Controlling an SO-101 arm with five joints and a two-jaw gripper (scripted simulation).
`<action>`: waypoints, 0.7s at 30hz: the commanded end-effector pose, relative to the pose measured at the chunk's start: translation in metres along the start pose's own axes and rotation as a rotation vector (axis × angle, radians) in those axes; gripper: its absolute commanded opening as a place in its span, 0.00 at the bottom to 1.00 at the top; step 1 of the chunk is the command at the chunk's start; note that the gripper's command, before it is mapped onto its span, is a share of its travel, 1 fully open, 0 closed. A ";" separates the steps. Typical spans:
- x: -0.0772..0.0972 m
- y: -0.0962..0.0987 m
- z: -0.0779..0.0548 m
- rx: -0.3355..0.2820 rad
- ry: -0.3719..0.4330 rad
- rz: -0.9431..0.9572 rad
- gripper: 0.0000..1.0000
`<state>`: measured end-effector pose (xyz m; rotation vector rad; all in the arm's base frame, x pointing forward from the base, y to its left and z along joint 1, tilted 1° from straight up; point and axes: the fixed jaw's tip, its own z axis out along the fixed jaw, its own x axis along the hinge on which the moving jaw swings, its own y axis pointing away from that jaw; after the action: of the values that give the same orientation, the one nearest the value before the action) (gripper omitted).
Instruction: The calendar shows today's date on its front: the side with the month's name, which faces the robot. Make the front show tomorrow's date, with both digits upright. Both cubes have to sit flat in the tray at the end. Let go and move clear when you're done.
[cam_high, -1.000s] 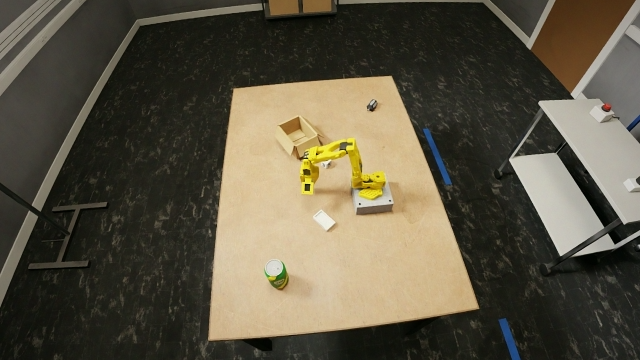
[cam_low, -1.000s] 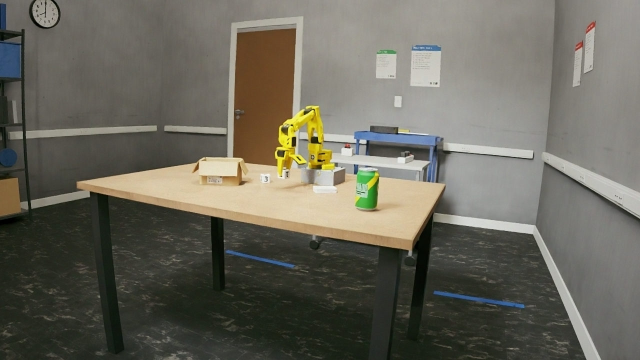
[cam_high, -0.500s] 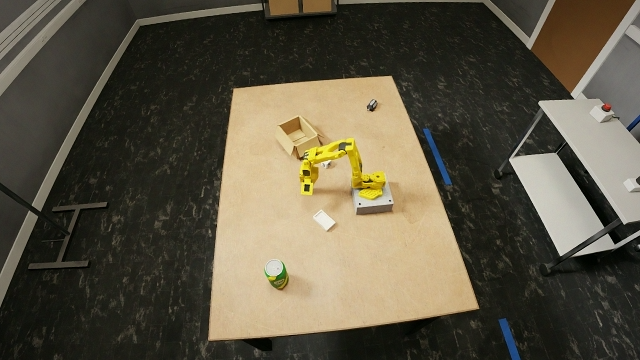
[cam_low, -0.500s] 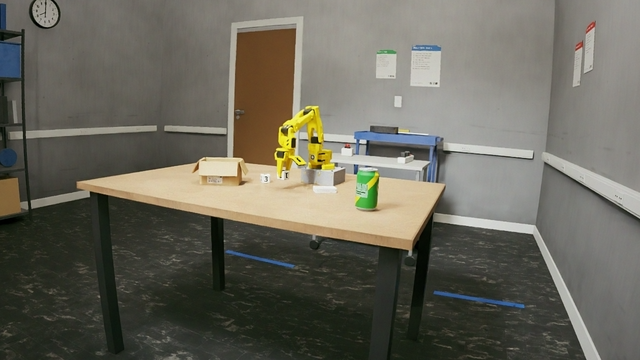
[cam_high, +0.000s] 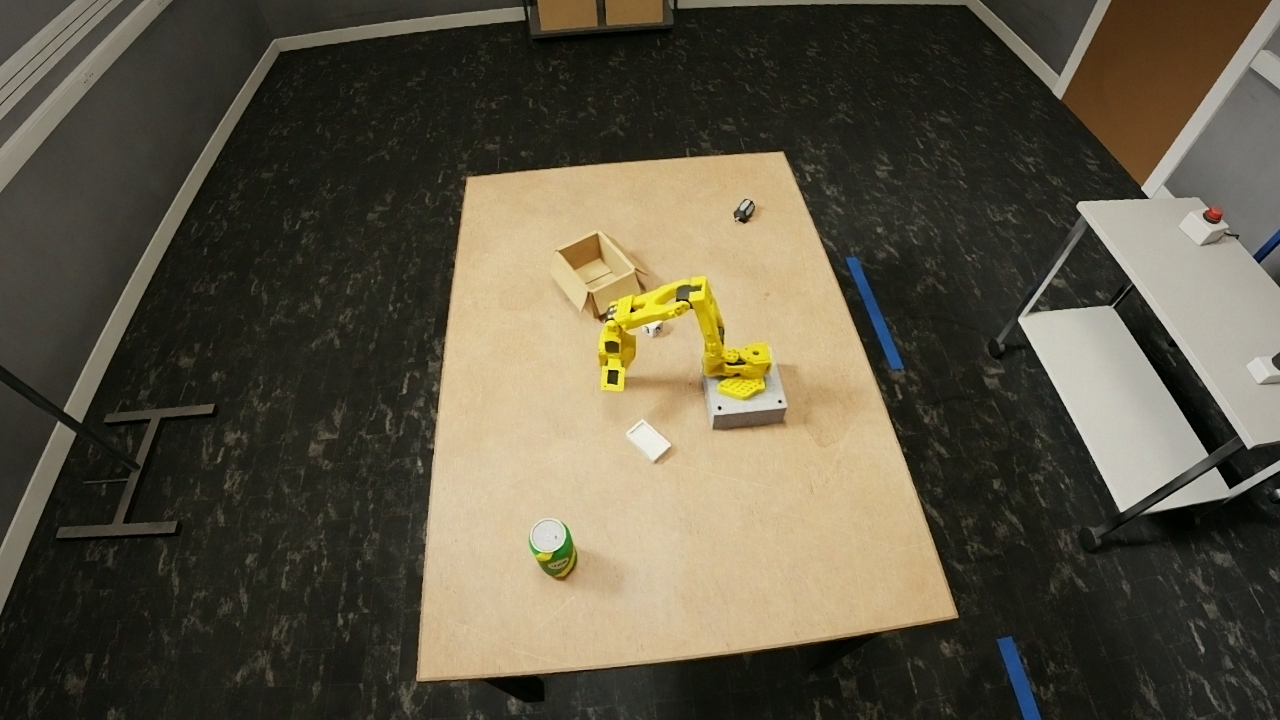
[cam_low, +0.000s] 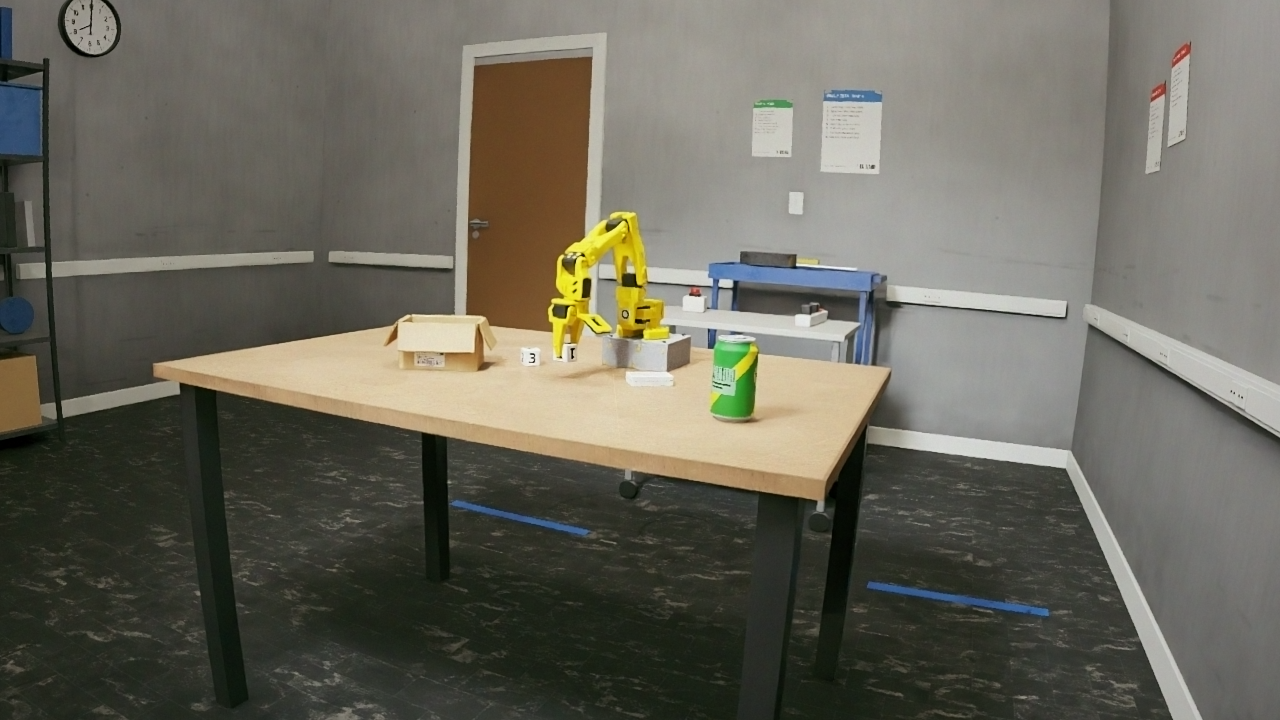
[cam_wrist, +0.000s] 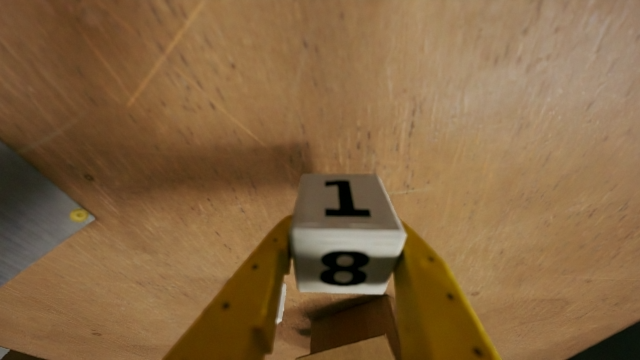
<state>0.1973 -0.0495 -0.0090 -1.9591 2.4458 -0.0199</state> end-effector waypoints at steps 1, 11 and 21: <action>0.002 0.003 0.005 -0.019 -0.002 0.009 0.00; 0.002 0.003 0.008 -0.019 -0.002 0.009 0.00; 0.002 0.003 0.011 -0.019 -0.002 0.009 0.00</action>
<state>0.1993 -0.0500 -0.0146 -1.9557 2.4416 -0.0306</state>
